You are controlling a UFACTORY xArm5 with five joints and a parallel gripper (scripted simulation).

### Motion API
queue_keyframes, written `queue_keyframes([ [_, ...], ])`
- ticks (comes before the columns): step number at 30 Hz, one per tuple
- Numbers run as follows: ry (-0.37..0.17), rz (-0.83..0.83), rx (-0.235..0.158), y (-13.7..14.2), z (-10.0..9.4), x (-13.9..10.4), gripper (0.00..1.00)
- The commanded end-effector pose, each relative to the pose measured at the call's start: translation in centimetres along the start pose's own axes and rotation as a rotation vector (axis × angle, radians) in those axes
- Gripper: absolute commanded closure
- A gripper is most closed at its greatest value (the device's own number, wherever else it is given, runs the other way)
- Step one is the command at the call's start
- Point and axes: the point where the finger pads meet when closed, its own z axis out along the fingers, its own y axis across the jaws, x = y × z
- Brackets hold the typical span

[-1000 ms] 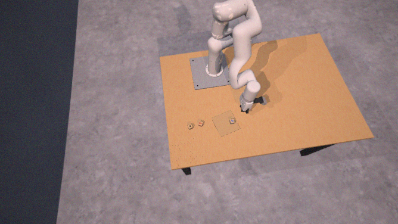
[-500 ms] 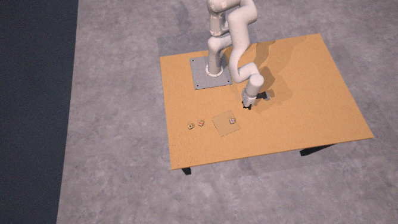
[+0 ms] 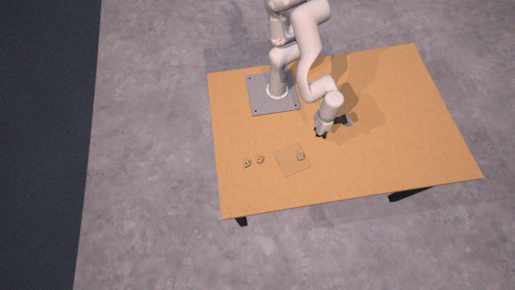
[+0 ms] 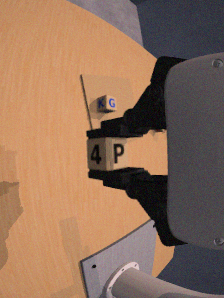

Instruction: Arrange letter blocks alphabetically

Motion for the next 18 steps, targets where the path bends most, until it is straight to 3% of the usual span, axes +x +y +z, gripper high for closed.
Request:
queue_keyframes([
  [1, 0.002, 0.001, -0.004, 0.9, -0.2, -0.8, 0.79],
  [3, 0.002, 0.005, -0.002, 3.8, -0.4, -4.7, 0.79],
  [6, 0.002, 0.006, -0.002, 4.2, -0.4, -5.3, 0.79],
  [7, 0.003, 0.008, -0.001, 5.7, -0.5, -7.9, 0.79],
  [12, 0.004, 0.012, 0.0, 7.9, -0.5, -13.2, 0.79],
  [18, 0.004, 0.012, 0.0, 8.0, -0.5, -13.5, 0.79],
])
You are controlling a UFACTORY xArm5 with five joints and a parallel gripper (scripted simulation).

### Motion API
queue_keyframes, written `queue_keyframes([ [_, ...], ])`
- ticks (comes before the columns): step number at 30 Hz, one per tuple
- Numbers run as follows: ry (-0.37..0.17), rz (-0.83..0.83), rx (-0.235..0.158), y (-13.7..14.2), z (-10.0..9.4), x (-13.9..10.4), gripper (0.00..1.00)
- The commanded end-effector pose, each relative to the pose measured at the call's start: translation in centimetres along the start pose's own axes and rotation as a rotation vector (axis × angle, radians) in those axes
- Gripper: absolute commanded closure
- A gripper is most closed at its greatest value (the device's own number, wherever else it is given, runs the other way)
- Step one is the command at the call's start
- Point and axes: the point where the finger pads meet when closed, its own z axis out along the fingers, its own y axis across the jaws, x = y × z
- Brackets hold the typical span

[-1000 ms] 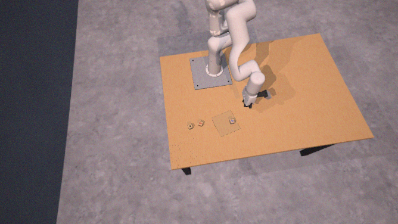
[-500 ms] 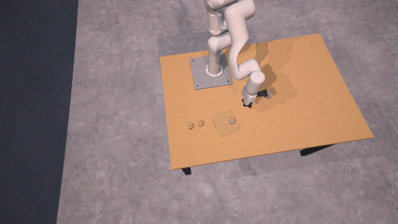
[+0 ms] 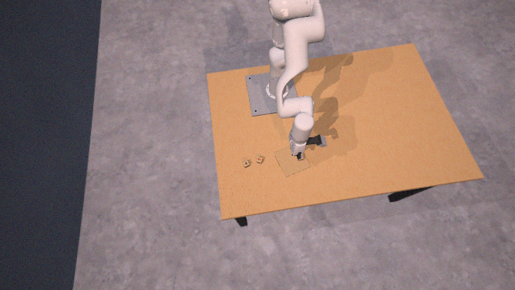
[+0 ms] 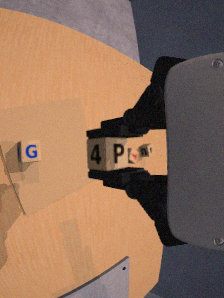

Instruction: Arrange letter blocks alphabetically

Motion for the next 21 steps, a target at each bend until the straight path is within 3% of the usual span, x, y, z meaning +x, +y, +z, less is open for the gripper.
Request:
queue_keyframes([
  [1, 0.0, -0.004, -0.001, 0.4, -0.1, -0.1, 0.79],
  [12, 0.0, -0.004, -0.001, 0.4, 0.1, -0.1, 0.79],
  [21, 0.0, -0.004, -0.001, 0.4, 2.3, -0.1, 0.79],
])
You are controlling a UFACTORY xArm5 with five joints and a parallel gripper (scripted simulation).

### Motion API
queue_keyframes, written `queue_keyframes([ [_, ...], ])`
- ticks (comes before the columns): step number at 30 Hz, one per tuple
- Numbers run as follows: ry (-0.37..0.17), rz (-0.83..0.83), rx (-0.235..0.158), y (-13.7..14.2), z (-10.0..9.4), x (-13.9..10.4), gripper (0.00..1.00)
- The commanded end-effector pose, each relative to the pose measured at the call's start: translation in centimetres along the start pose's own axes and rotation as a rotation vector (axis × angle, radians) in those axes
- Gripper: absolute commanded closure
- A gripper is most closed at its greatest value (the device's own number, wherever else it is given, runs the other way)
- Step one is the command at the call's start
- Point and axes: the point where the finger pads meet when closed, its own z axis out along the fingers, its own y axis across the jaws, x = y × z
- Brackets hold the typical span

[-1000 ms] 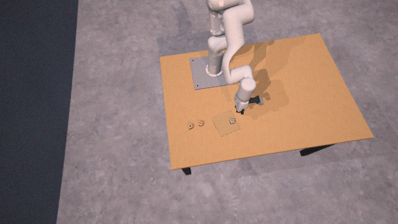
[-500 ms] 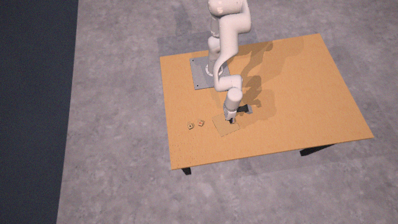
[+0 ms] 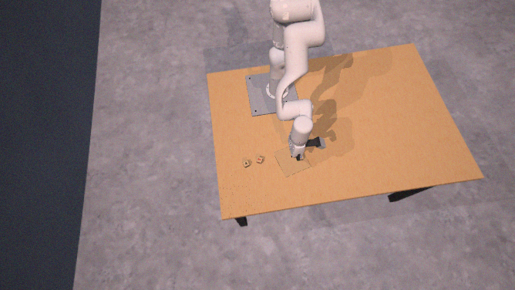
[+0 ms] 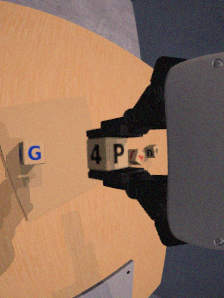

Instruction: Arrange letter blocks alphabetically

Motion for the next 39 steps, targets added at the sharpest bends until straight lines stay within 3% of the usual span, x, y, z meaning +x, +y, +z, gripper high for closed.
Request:
queue_keyframes([
  [1, 0.0, 0.0, -0.004, 0.2, 0.6, 0.0, 0.79],
  [16, 0.0, 0.0, -0.004, 0.2, 7.0, 0.1, 0.79],
  [39, 0.0, 0.0, -0.004, 0.2, 7.8, 0.1, 0.79],
])
